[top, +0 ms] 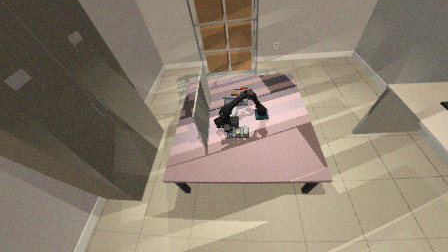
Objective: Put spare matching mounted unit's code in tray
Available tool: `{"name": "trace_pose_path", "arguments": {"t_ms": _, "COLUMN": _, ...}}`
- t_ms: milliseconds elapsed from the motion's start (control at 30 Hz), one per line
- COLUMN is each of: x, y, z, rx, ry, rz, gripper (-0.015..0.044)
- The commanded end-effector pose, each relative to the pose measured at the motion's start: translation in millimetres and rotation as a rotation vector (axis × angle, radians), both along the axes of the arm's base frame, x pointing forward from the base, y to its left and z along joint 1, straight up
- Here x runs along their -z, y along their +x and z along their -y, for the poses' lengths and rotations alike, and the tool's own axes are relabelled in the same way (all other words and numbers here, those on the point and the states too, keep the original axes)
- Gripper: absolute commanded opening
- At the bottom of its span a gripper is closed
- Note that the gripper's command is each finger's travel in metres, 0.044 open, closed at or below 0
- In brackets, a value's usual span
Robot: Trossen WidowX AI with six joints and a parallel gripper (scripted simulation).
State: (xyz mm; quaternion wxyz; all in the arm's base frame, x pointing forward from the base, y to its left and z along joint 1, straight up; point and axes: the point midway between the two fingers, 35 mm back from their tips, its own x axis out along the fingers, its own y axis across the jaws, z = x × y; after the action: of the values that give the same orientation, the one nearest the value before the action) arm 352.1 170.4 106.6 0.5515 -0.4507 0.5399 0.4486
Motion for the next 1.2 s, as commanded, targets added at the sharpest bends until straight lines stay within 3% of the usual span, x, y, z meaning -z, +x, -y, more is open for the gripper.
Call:
{"name": "trace_pose_path", "arguments": {"t_ms": 0, "x": -10, "y": 0, "z": 0, "rx": 0.002, "ry": 0.002, "rz": 0.009, "gripper": 0.0}}
{"name": "trace_pose_path", "arguments": {"t_ms": 167, "x": -9, "y": 0, "z": 0, "rx": 0.0, "ry": 0.002, "rz": 0.004, "gripper": 0.0}}
{"name": "trace_pose_path", "arguments": {"t_ms": 933, "x": -83, "y": -1, "z": 4, "rx": 0.002, "ry": 0.005, "rz": 0.015, "gripper": 0.0}}
{"name": "trace_pose_path", "arguments": {"t_ms": 1167, "x": -84, "y": 11, "z": 34, "rx": 0.015, "ry": 0.004, "rz": 0.02, "gripper": 0.0}}
